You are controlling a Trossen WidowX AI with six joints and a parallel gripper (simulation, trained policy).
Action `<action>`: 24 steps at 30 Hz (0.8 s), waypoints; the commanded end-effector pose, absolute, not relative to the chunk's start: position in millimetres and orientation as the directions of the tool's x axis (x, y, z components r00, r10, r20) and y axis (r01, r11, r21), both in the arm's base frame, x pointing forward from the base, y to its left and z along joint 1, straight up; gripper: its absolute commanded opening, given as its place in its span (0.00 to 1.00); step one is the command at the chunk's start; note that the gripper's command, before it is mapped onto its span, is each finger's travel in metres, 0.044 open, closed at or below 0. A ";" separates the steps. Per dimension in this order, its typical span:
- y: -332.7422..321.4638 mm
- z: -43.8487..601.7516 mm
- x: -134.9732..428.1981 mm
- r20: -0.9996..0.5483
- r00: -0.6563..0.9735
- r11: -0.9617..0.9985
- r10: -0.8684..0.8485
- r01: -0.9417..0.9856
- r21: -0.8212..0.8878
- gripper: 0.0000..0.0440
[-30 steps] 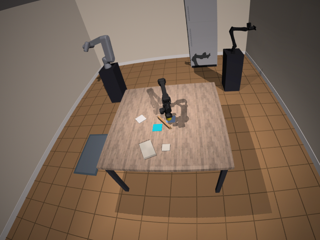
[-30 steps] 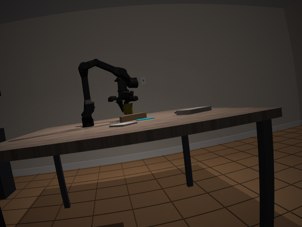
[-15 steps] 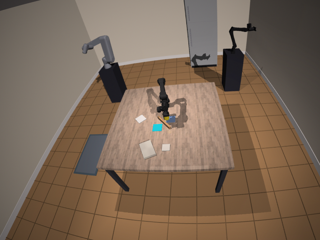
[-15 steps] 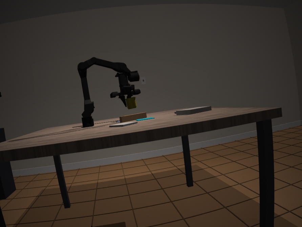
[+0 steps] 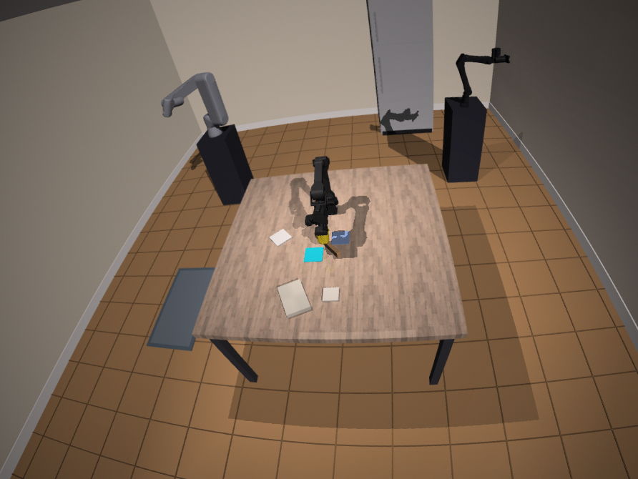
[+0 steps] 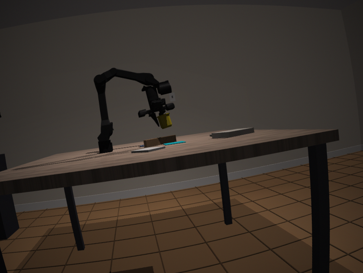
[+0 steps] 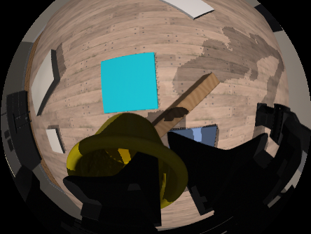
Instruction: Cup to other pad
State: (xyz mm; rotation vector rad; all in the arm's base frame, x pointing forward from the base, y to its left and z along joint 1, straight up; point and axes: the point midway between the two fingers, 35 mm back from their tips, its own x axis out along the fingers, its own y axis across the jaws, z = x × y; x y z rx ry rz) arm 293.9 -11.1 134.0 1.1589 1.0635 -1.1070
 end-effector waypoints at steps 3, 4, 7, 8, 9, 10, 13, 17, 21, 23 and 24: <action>-32.0 125.8 309.2 -0.980 0.166 0.020 -0.110 0.986 0.165 0.01; -35.0 124.2 311.2 -0.979 0.170 0.013 -0.113 0.986 0.169 0.01; -43.8 119.0 316.5 -0.977 0.177 -0.006 -0.119 0.984 0.179 0.00; -46.6 117.0 318.0 -0.976 0.179 -0.012 -0.121 0.983 0.182 0.00; -49.3 114.9 319.5 -0.976 0.181 -0.018 -0.122 0.983 0.185 0.00; -51.8 112.8 320.8 -0.975 0.183 -0.023 -0.124 0.982 0.187 0.00; -58.5 105.9 324.1 -0.974 0.186 -0.038 -0.128 0.981 0.192 0.00; -64.6 94.4 326.3 -0.974 0.186 -0.050 -0.132 0.980 0.194 0.01; -68.3 81.6 326.2 -0.974 0.183 -0.054 -0.135 0.980 0.192 0.04; -69.8 75.3 325.5 -0.974 0.180 -0.055 -0.136 0.980 0.189 0.05; -70.4 72.2 324.9 -0.975 0.178 -0.056 -0.136 0.981 0.187 0.06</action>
